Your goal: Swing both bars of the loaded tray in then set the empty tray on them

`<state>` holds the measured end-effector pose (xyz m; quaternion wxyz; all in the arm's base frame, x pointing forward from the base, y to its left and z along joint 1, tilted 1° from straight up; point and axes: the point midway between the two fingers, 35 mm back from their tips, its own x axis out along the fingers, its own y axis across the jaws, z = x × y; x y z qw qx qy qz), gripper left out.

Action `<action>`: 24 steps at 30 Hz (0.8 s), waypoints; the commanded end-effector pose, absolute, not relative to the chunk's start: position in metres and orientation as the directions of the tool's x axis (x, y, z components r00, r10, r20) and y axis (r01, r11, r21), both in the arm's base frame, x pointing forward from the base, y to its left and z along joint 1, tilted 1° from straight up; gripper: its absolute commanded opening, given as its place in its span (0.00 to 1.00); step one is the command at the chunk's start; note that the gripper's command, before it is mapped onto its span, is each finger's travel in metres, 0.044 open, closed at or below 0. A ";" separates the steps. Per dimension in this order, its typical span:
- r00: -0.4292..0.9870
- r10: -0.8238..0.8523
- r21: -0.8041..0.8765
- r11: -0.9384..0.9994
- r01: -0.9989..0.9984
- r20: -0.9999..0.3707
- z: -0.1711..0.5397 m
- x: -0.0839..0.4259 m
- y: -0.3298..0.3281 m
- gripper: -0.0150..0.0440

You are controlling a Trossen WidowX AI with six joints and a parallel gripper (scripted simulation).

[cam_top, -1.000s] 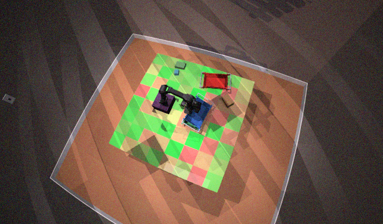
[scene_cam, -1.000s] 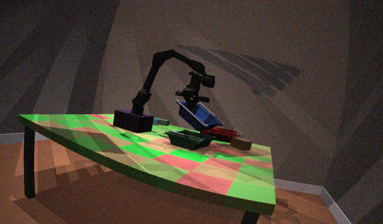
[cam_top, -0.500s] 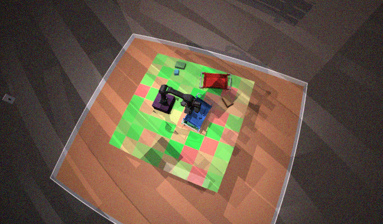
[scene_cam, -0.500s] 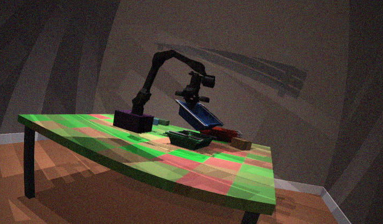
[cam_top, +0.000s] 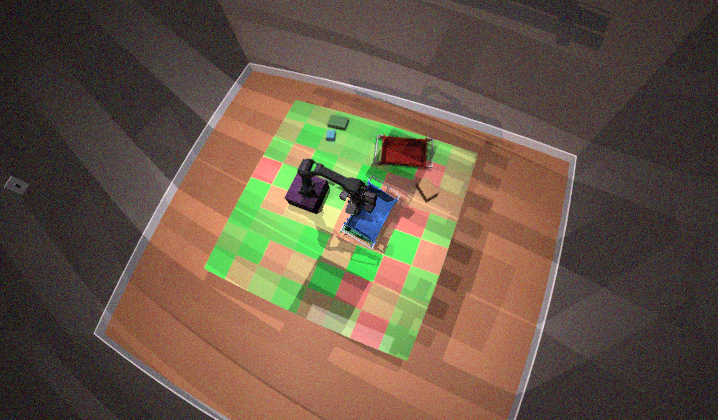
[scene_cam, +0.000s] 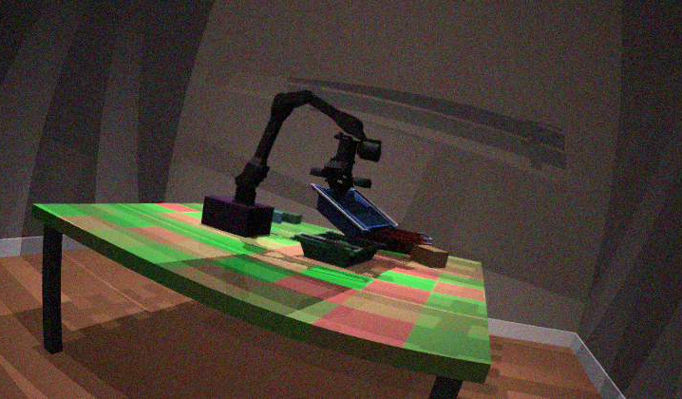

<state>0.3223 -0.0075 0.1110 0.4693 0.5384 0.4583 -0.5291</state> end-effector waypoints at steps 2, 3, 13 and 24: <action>0.041 -0.008 0.042 -0.141 0.989 -0.999 0.107 0.326 -0.008 0.25; 0.041 -0.008 0.042 -0.141 0.989 -0.999 0.105 0.325 -0.008 0.25; 0.041 -0.008 0.041 -0.141 0.989 -0.999 0.090 0.323 -0.007 0.25; 0.040 -0.008 0.041 -0.141 0.989 -0.999 0.085 0.317 -0.007 0.25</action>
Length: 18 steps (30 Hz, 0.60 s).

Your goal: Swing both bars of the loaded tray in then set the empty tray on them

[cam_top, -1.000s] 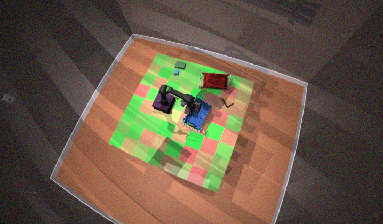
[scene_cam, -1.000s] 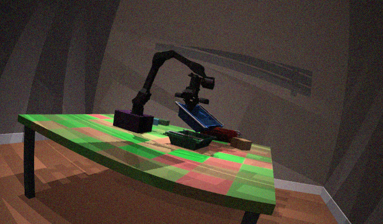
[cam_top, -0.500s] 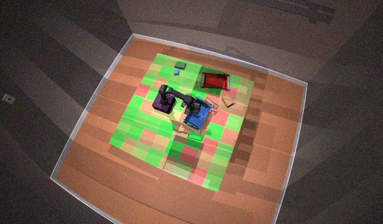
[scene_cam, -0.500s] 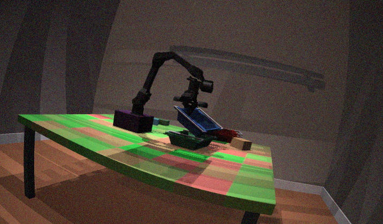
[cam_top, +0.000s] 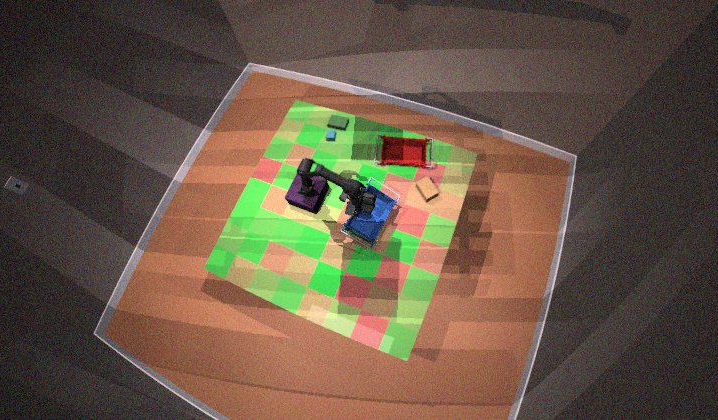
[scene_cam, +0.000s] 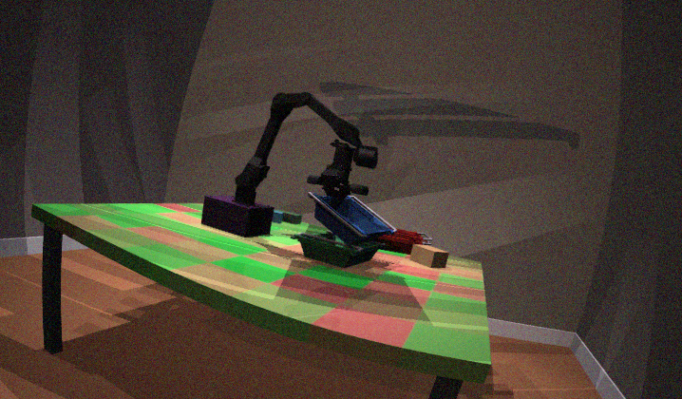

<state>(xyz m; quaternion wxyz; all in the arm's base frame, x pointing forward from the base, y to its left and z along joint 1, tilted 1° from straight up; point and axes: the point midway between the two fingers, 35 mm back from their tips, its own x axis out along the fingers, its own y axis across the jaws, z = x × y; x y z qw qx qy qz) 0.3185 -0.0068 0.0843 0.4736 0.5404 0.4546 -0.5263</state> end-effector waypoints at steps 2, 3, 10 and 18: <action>0.040 -0.008 0.041 -0.141 0.989 -0.999 0.083 0.316 -0.006 0.25; 0.040 -0.008 0.041 -0.141 0.989 -0.999 0.082 0.315 -0.006 0.25; 0.039 -0.008 0.040 -0.141 0.989 -0.999 0.076 0.310 -0.006 0.25; 0.039 -0.008 0.040 -0.141 0.989 -0.999 0.069 0.307 -0.005 0.25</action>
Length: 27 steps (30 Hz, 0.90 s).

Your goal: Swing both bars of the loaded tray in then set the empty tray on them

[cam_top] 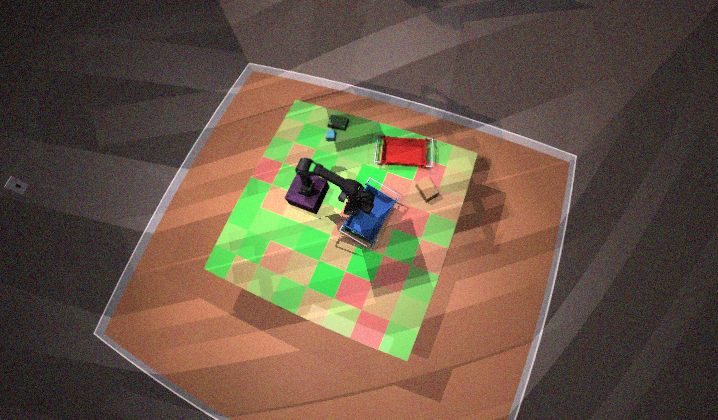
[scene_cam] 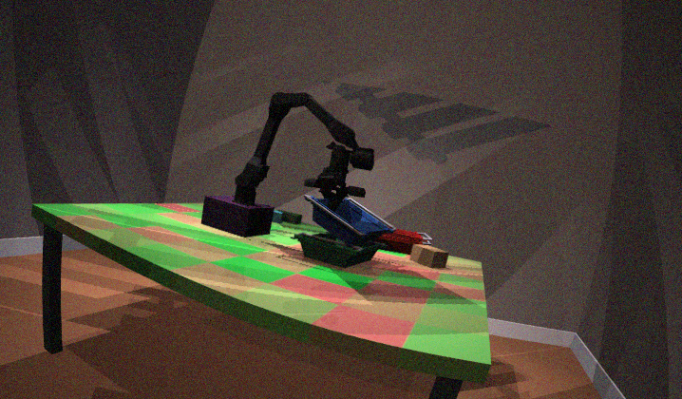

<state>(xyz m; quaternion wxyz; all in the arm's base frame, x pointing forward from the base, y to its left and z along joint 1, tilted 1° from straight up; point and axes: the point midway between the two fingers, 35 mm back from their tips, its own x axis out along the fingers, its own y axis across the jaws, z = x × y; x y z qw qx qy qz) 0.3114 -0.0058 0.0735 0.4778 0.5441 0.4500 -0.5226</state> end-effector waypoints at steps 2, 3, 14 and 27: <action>0.039 -0.008 0.040 -0.141 0.989 -0.999 0.068 0.306 -0.005 0.25; 0.039 -0.008 0.040 -0.141 0.989 -0.999 0.067 0.306 -0.005 0.25; 0.039 -0.008 0.040 -0.141 0.989 -0.999 0.059 0.303 -0.004 0.25; 0.038 -0.008 0.039 -0.141 0.989 -0.999 0.051 0.300 -0.004 0.25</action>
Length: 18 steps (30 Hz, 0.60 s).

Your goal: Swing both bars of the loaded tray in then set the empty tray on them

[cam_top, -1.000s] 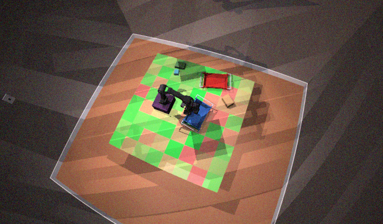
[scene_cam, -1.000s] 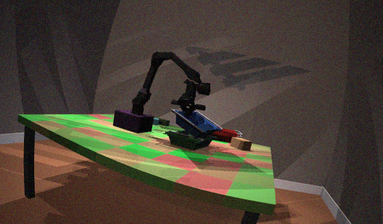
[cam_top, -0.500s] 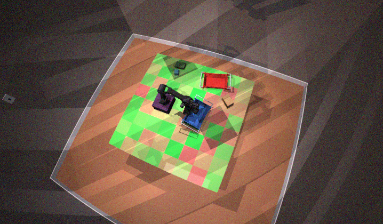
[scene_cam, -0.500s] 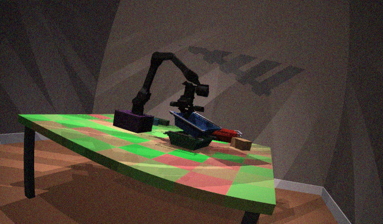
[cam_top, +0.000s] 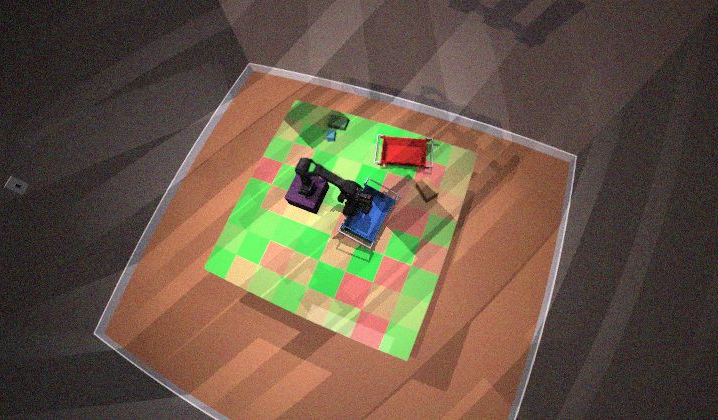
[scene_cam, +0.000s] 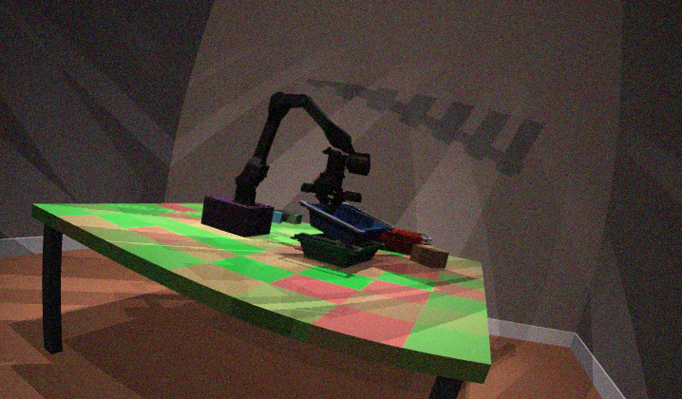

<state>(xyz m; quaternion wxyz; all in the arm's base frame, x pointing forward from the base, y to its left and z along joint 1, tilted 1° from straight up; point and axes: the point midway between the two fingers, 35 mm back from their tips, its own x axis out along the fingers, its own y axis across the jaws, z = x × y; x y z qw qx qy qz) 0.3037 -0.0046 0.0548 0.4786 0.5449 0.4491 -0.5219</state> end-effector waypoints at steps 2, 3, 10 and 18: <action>0.038 -0.008 0.039 -0.141 0.989 -0.999 0.050 0.300 -0.004 0.25; 0.038 -0.008 0.039 -0.141 0.989 -0.999 0.049 0.299 -0.004 0.25; 0.038 -0.008 0.039 -0.141 0.989 -0.999 0.042 0.297 -0.004 0.25; 0.038 -0.008 0.039 -0.141 0.989 -0.999 0.042 0.297 -0.004 0.25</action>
